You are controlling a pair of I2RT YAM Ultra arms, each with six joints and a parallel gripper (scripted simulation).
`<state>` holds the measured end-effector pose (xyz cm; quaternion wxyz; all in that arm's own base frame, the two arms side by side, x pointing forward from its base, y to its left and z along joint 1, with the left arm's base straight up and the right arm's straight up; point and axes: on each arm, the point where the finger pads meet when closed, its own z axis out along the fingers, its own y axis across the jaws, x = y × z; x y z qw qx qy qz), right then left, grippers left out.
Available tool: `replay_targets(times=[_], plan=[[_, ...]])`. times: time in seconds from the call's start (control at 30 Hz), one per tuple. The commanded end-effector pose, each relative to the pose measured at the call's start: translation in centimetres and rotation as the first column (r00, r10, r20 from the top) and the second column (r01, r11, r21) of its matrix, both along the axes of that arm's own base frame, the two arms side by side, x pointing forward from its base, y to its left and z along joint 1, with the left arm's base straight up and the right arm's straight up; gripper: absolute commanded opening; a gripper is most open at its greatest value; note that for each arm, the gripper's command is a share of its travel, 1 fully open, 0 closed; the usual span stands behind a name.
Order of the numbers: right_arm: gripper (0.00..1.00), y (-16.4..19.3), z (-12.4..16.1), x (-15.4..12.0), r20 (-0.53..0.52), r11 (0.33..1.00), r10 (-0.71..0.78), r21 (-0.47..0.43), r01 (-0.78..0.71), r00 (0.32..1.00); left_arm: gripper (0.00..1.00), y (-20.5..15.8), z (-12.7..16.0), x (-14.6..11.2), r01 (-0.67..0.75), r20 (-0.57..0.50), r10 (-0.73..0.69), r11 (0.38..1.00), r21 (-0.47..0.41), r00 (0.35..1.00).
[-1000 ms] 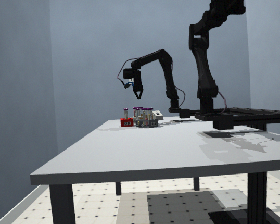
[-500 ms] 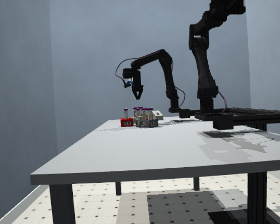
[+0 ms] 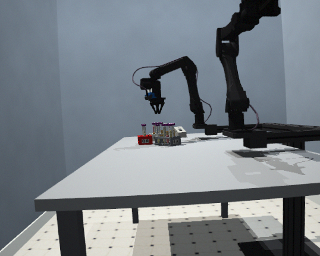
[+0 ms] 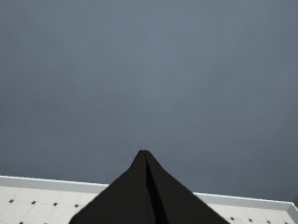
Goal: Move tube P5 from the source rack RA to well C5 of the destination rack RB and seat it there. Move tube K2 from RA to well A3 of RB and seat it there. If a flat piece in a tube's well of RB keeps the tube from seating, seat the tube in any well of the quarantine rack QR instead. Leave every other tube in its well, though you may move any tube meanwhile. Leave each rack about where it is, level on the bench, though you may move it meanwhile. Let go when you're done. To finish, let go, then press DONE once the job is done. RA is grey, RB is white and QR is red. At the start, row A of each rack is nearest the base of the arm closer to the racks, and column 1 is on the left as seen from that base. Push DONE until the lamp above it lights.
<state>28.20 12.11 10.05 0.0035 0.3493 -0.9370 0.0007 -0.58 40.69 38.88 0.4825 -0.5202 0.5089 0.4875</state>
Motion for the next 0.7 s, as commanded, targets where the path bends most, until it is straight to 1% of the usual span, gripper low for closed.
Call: replay_targets(times=[0.0, 0.07, 0.13, 0.27, 0.43, 0.63, 0.67], plan=[[0.30, -0.21, 0.00, 0.87, 0.015, 0.985, 0.173, 0.006, -0.173, 0.985, 0.00, -0.91, 2.70, -0.15, 0.001, -0.007, 0.000, 0.998, 0.059, 1.000], [0.30, -0.20, 0.00, 0.87, 0.015, 0.971, 0.238, 0.006, -0.239, 0.971, 0.00, -0.91, 2.70, -0.15, 0.001, -0.007, 0.000, 0.998, 0.059, 1.000], [0.30, -0.20, 0.00, 0.87, 0.015, 0.971, 0.238, 0.006, -0.239, 0.971, 0.00, -0.91, 2.70, -0.15, 0.001, -0.007, 0.000, 0.998, 0.059, 1.000], [0.30, -0.20, 0.00, 0.86, 0.015, 0.931, 0.365, 0.005, -0.366, 0.931, 0.00, -0.91, 2.70, -0.15, 0.001, -0.007, 0.000, 0.998, 0.059, 1.000], [0.30, -0.19, -0.01, 0.85, 0.014, 0.857, 0.515, 0.004, -0.515, 0.857, 0.00, -0.91, 2.70, -0.15, 0.001, -0.007, 0.000, 0.998, 0.059, 1.000], [0.30, -0.19, -0.01, 0.82, 0.013, 0.738, 0.675, 0.004, -0.675, 0.738, 0.00, -0.91, 2.70, -0.15, 0.001, -0.007, 0.000, 0.998, 0.059, 1.000], [0.30, -0.19, -0.01, 0.82, 0.013, 0.738, 0.675, 0.004, -0.675, 0.738, 0.00, -0.91, 2.70, -0.15, 0.001, -0.007, 0.000, 0.998, 0.059, 1.000]])
